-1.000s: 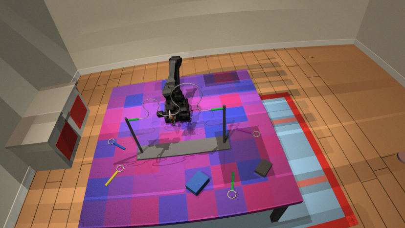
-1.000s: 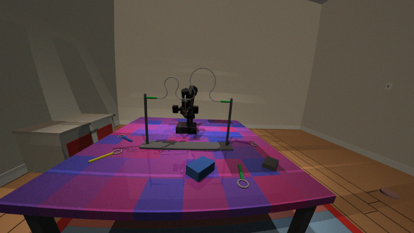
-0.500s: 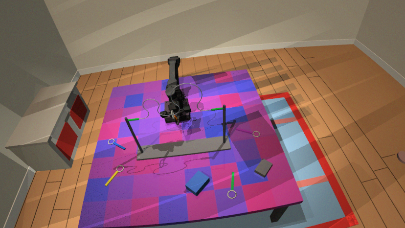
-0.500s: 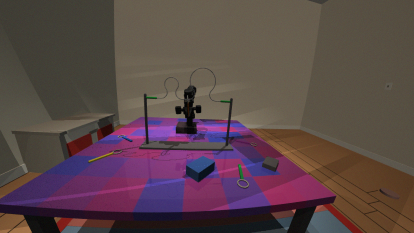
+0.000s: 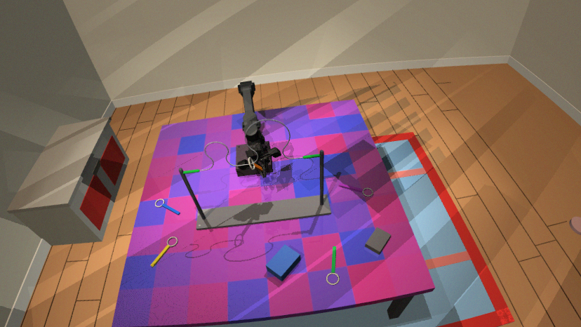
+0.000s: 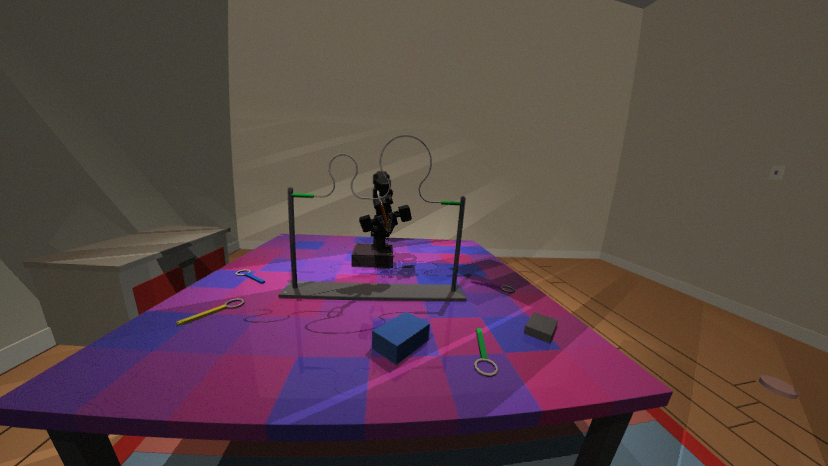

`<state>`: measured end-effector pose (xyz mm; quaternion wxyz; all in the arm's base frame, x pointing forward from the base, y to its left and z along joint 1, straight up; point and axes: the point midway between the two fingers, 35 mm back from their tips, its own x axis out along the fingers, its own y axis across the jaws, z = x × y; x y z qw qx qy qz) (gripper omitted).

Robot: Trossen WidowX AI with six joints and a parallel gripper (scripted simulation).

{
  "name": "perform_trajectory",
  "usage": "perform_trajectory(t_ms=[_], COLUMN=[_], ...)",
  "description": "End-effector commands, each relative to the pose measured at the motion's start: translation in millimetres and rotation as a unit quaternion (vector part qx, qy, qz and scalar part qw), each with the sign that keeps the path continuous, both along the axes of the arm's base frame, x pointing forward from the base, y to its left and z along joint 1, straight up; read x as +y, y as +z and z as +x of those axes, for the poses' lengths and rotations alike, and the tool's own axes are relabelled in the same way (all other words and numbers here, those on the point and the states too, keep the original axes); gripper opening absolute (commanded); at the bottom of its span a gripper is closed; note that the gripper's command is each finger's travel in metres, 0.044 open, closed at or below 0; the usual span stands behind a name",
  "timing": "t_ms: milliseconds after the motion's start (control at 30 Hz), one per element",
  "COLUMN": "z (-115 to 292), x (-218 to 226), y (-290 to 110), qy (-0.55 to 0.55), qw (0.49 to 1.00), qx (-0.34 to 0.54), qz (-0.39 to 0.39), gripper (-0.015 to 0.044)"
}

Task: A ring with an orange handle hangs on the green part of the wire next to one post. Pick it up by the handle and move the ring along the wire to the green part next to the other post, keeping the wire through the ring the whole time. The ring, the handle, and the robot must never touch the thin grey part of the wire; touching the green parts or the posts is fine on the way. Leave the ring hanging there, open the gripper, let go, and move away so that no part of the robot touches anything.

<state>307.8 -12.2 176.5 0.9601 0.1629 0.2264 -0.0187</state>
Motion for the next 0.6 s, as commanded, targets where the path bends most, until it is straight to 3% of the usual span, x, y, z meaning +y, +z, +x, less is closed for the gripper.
perform_trajectory(t_ms=[0, 567], z=[2, 9], x=[11, 61], y=[4, 36], qy=[-0.001, 0.004], qw=[0.999, 0.970], qx=[-0.007, -0.041], qz=[0.038, 0.238], gripper=[-0.0150, -0.0150])
